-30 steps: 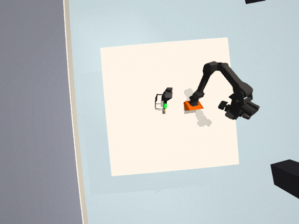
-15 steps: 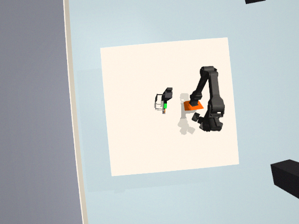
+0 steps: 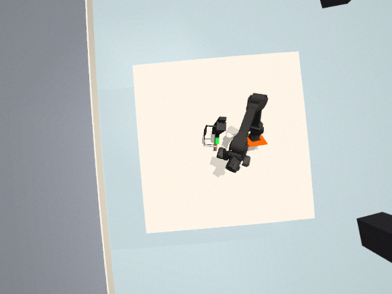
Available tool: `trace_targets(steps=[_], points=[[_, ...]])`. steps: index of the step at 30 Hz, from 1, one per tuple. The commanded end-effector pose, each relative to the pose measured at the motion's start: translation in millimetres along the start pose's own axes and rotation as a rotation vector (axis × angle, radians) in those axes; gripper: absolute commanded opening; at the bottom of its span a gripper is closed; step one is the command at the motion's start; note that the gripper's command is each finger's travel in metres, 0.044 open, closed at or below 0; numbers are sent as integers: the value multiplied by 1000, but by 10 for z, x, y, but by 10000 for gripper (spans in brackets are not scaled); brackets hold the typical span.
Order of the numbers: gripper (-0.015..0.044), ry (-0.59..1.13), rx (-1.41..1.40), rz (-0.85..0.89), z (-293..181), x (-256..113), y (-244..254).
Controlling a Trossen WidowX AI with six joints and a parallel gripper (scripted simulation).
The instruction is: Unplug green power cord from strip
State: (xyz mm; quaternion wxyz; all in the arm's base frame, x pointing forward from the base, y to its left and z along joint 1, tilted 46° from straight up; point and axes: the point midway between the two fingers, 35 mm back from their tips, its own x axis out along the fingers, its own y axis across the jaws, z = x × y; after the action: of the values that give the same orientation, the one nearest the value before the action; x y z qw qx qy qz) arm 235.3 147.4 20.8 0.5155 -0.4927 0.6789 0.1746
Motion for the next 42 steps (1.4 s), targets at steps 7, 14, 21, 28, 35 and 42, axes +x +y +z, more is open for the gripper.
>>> trace_targets(steps=[7, 14, 21, 28, 35, 42], points=[[160, 294, -263, -25, -661, 684, -914], [160, 294, -263, -25, -661, 684, -914], [160, 294, -263, -25, -678, 679, -918], [160, 294, -263, -25, -779, 645, -951], [160, 295, -264, -25, -886, 612, -982], [160, 295, -264, -25, -994, 581, -1008]])
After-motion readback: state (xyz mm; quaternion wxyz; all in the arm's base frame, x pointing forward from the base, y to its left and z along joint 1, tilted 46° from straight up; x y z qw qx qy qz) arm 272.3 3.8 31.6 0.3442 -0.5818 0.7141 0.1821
